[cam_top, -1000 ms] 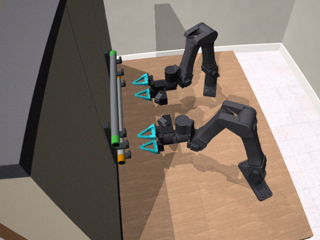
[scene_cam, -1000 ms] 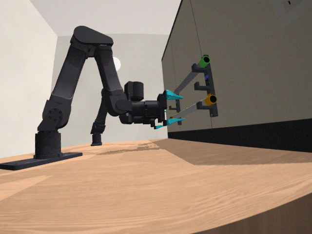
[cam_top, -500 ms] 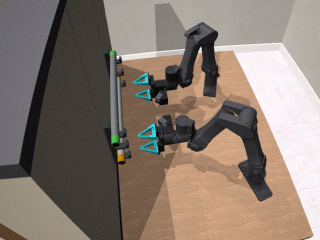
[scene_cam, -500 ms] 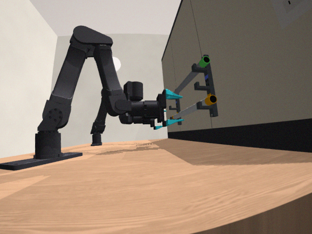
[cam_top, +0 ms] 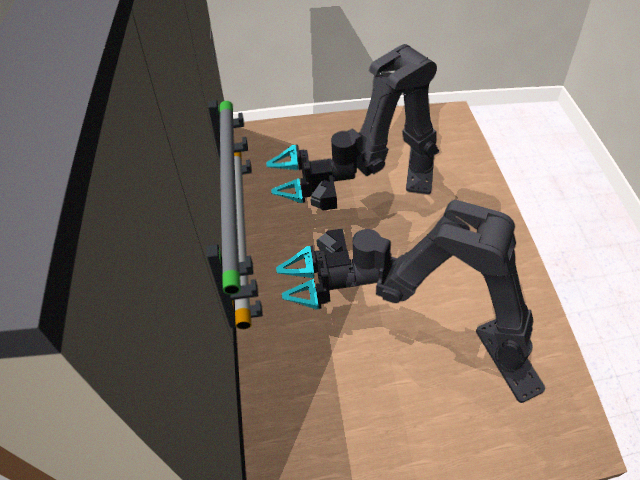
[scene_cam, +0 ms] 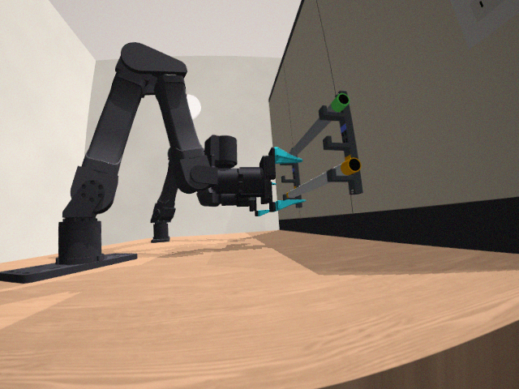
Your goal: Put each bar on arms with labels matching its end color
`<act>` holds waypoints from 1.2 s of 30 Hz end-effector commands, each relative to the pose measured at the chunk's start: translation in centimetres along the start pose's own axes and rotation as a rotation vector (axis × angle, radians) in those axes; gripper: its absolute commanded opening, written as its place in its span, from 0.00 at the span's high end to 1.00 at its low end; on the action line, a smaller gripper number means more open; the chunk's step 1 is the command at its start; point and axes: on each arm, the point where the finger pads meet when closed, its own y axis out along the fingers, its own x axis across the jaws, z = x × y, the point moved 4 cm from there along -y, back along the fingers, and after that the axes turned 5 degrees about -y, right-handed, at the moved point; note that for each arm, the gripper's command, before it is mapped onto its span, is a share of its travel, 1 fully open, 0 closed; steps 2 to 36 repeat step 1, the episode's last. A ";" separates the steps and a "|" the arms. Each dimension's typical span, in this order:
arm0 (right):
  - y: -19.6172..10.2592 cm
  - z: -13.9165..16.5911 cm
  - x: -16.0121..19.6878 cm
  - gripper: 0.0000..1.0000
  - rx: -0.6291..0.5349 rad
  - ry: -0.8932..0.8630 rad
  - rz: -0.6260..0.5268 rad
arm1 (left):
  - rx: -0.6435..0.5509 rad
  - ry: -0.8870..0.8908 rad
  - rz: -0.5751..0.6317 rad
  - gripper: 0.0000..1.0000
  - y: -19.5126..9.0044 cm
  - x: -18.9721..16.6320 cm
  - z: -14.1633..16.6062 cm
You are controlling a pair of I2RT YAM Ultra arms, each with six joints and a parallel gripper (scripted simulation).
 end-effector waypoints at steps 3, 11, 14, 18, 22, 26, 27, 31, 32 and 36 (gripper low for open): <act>-0.5 -0.1 -1.2 0.00 -0.002 0.020 0.036 | -0.008 -0.026 -0.035 0.00 -0.6 1.4 -0.3; -0.5 -0.1 -1.2 0.00 -0.002 0.020 0.036 | -0.008 -0.026 -0.035 0.00 -0.6 1.4 -0.3; -0.5 -0.1 -1.2 0.00 -0.002 0.020 0.036 | -0.008 -0.026 -0.035 0.00 -0.6 1.4 -0.3; -0.5 -0.1 -1.2 0.00 -0.002 0.020 0.036 | -0.008 -0.026 -0.035 0.00 -0.6 1.4 -0.3; -0.5 -0.1 -1.2 0.00 -0.002 0.020 0.036 | -0.008 -0.026 -0.035 0.00 -0.6 1.4 -0.3; -0.5 -0.1 -1.2 0.00 -0.002 0.020 0.036 | -0.008 -0.026 -0.035 0.00 -0.6 1.4 -0.3; -0.5 -0.1 -1.2 0.00 -0.002 0.020 0.036 | -0.008 -0.026 -0.035 0.00 -0.6 1.4 -0.3; -0.5 -0.1 -1.2 0.00 -0.002 0.020 0.036 | -0.008 -0.026 -0.035 0.00 -0.6 1.4 -0.3; -0.5 -0.1 -1.2 0.00 -0.002 0.020 0.036 | -0.008 -0.026 -0.035 0.00 -0.6 1.4 -0.3; -0.5 -0.1 -1.2 0.00 -0.002 0.020 0.036 | -0.008 -0.026 -0.035 0.00 -0.6 1.4 -0.3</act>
